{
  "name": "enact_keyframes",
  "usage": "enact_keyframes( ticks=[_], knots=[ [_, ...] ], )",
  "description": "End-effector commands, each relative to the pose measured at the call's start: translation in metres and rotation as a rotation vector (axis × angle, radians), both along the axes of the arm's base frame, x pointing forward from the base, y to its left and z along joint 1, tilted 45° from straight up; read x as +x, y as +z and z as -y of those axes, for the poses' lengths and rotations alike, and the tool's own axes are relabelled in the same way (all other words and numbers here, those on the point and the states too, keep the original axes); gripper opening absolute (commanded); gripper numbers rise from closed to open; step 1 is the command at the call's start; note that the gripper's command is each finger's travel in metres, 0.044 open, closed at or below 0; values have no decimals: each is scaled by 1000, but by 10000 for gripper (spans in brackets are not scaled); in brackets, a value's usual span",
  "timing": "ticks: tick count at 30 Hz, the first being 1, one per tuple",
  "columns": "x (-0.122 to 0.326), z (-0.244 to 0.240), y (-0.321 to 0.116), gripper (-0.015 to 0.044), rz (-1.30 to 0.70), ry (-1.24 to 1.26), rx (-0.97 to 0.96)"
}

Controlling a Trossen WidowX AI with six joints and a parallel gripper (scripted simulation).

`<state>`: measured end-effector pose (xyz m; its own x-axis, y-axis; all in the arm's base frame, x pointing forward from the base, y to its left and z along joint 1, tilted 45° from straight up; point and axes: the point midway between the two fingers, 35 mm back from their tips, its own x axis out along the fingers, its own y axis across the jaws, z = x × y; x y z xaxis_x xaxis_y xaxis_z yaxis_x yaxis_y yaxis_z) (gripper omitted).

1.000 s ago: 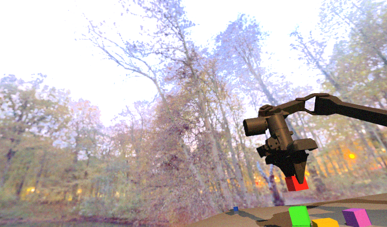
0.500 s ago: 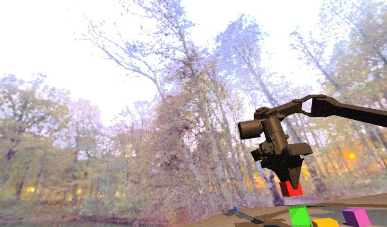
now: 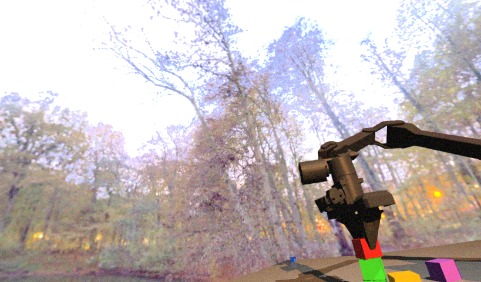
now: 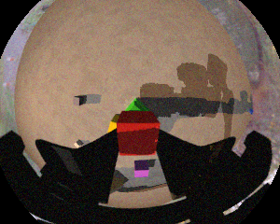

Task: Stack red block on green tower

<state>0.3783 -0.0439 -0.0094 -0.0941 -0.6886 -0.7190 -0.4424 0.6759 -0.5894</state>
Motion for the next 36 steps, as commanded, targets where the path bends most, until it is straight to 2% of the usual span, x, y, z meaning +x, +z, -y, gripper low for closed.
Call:
enact_keyframes(
  ticks=[1,11,28,36],
  knots=[
    [0,0,-1,0,-3,7,-5],
    [0,-2,1,0,-3,7,-5],
    [0,0,-1,440,-1,1,0],
    [0,0,-1,440,-1,1,0]
  ],
)
